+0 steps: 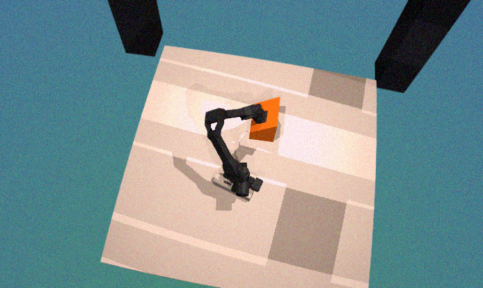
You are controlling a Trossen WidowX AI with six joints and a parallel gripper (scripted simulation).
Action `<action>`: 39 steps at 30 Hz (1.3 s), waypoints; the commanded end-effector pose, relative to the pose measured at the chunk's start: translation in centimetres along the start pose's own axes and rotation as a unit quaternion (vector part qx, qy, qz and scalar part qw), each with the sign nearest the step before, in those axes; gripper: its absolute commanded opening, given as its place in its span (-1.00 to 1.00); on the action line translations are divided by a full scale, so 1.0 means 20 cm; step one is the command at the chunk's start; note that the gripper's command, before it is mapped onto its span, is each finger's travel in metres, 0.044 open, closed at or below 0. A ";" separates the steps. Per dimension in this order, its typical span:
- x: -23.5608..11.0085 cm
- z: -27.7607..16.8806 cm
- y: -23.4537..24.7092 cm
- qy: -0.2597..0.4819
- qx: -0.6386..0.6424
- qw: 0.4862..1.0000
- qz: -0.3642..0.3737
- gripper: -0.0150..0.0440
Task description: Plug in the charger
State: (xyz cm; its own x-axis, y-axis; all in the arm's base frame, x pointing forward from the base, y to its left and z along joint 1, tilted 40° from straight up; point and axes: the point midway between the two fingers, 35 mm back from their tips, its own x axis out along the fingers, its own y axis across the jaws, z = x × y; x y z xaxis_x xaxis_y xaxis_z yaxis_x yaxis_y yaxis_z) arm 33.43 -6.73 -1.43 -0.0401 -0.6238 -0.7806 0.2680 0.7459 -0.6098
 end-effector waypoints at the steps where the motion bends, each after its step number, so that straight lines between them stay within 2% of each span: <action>1: -0.02 0.04 0.00 -0.016 0.010 1.000 0.002 -0.49; 39: -0.04 0.04 0.00 -0.016 0.010 1.000 0.002 -0.49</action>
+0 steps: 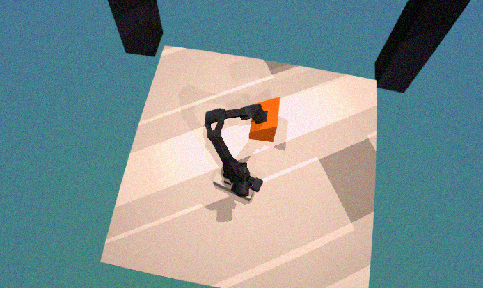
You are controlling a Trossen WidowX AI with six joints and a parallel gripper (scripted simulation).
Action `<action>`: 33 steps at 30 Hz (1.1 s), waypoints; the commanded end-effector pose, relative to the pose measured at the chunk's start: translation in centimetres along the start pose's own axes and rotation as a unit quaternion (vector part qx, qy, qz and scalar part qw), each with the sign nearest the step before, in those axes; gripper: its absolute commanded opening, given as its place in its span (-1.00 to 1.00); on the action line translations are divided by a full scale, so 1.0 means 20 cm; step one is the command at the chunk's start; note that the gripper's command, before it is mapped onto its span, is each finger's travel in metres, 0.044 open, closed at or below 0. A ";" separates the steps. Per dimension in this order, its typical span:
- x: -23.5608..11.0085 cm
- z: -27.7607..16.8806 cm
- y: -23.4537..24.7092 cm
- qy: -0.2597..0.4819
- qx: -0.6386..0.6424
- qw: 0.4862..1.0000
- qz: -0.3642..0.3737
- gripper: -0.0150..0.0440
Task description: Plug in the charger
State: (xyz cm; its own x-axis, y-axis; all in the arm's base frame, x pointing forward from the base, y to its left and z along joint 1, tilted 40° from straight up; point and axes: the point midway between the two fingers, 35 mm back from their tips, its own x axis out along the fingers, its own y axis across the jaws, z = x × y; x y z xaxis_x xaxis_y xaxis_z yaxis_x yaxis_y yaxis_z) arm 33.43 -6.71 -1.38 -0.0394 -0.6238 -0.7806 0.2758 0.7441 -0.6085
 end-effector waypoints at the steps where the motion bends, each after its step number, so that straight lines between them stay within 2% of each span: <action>1: -0.04 0.04 0.00 -0.016 0.006 1.000 0.002 -0.49; 33: -0.02 0.04 0.00 -0.016 0.006 1.000 0.002 -0.49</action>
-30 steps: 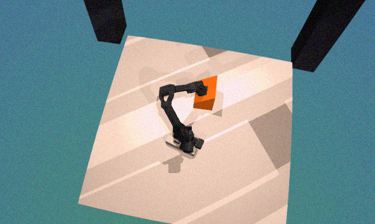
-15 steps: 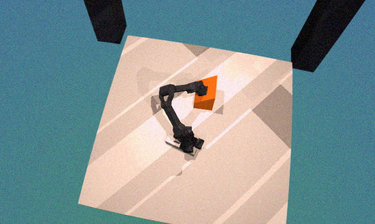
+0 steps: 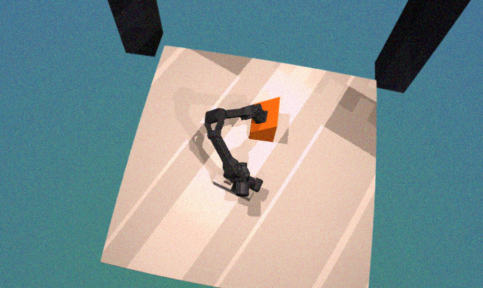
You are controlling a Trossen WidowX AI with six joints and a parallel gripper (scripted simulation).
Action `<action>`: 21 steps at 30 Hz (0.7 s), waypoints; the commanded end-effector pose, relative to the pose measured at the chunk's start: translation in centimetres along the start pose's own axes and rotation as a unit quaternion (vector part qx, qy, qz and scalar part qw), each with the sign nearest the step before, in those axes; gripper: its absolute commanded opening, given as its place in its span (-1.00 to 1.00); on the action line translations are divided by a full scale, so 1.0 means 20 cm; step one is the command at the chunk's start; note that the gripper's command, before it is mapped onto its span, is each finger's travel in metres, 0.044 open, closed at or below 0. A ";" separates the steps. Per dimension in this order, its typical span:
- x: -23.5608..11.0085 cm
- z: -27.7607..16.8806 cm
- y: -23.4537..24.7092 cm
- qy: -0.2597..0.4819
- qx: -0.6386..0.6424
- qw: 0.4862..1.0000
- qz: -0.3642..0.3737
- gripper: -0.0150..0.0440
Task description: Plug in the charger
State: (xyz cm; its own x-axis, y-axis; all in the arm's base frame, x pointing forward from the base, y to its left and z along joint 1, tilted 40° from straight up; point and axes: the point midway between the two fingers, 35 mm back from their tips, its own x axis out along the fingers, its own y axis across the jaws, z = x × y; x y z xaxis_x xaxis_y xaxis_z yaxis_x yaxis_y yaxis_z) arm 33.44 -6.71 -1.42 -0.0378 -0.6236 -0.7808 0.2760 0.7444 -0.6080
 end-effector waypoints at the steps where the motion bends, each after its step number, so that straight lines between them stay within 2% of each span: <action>1: -0.02 0.04 0.00 -0.015 0.006 1.000 0.001 -0.49; 21: 0.00 0.00 0.00 0.000 0.000 1.000 0.000 -0.49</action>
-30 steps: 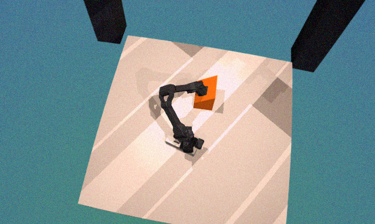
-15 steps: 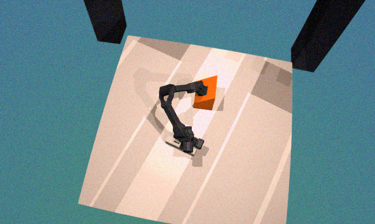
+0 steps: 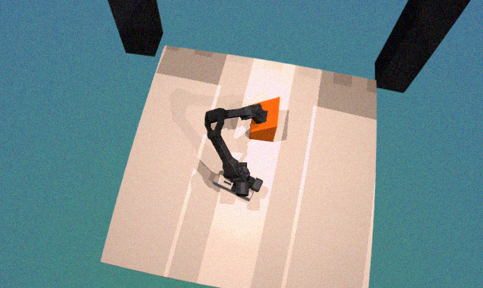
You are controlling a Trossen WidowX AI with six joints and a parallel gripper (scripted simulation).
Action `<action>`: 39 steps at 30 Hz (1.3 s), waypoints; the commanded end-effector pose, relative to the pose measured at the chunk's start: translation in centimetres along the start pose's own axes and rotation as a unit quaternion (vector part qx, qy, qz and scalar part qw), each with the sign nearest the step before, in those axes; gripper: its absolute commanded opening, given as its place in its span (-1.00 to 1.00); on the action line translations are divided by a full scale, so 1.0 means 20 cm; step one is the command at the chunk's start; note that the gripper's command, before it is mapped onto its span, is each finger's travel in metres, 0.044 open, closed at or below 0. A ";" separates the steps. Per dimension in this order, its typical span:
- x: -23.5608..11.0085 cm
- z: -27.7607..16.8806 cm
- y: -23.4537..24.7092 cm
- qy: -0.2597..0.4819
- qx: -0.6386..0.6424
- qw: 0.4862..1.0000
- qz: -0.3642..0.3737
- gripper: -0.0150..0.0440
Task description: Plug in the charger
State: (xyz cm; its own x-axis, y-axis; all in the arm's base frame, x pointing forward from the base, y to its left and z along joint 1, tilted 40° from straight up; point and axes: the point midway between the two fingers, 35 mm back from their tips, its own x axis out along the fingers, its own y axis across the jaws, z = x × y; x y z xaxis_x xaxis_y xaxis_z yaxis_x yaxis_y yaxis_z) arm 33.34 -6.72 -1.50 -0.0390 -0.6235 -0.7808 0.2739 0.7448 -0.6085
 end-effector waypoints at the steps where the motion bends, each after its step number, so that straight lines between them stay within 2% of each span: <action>1: 0.00 0.00 0.00 -0.001 0.001 1.000 0.000 -0.40; 17: 0.00 0.00 0.00 -0.001 0.001 1.000 0.000 1.00; 39: 0.00 -0.02 0.00 -0.007 0.004 1.000 0.001 1.00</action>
State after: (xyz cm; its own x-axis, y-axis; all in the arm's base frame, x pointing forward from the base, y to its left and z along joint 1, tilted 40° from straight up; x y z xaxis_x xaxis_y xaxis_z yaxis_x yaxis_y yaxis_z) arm 33.02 -6.59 -1.65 -0.0282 -0.6229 -0.7818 0.2765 0.7468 -0.6049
